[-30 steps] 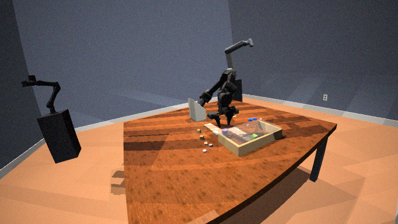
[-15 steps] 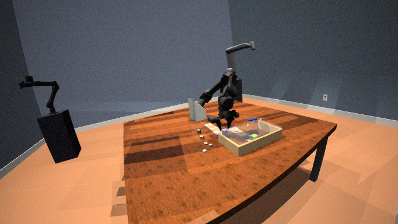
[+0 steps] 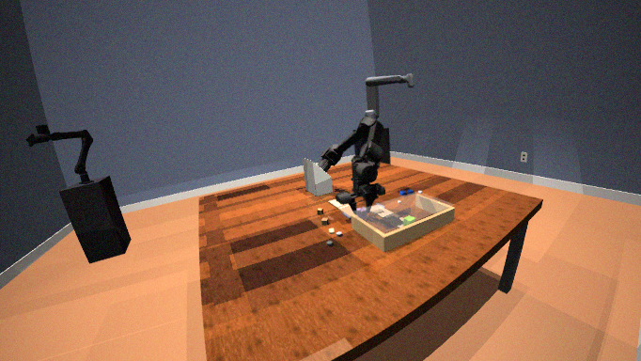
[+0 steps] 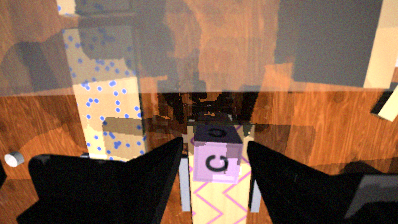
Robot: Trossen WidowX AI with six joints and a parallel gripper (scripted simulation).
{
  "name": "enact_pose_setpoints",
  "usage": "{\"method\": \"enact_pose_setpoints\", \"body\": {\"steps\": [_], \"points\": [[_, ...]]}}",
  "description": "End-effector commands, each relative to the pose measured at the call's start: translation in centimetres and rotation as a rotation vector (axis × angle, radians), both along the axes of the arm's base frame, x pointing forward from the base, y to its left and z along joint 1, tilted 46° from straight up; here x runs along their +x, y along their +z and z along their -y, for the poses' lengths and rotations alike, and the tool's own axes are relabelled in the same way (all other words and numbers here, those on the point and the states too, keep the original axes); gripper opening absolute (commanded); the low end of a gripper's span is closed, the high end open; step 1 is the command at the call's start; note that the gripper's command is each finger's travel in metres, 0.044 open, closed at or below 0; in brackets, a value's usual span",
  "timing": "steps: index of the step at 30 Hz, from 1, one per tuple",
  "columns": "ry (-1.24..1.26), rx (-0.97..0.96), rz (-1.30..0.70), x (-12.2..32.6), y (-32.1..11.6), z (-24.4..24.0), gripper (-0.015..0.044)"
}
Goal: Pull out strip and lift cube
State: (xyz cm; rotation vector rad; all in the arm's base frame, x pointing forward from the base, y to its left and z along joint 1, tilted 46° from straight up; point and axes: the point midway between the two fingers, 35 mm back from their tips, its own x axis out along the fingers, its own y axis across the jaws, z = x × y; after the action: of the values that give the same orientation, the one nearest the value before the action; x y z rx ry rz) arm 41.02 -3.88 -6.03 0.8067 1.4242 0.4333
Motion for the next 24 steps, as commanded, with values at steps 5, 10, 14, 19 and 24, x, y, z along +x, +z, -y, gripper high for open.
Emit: {"method": "enact_pose_setpoints", "body": {"steps": [5,10,14,19,24], "points": [[0.0,0.0,-0.001,0.0,-0.1,-0.1,0.0171],[0.0,0.0,-0.001,0.0,-0.1,-0.1,0.0118],[0.0,0.0,-0.001,0.0,-0.1,-0.1,0.0072],[-0.001,0.0,-0.002,-1.0,0.5,0.4,0.0],[-0.002,0.001,-0.006,-3.2,1.5,1.1,0.0]]}}
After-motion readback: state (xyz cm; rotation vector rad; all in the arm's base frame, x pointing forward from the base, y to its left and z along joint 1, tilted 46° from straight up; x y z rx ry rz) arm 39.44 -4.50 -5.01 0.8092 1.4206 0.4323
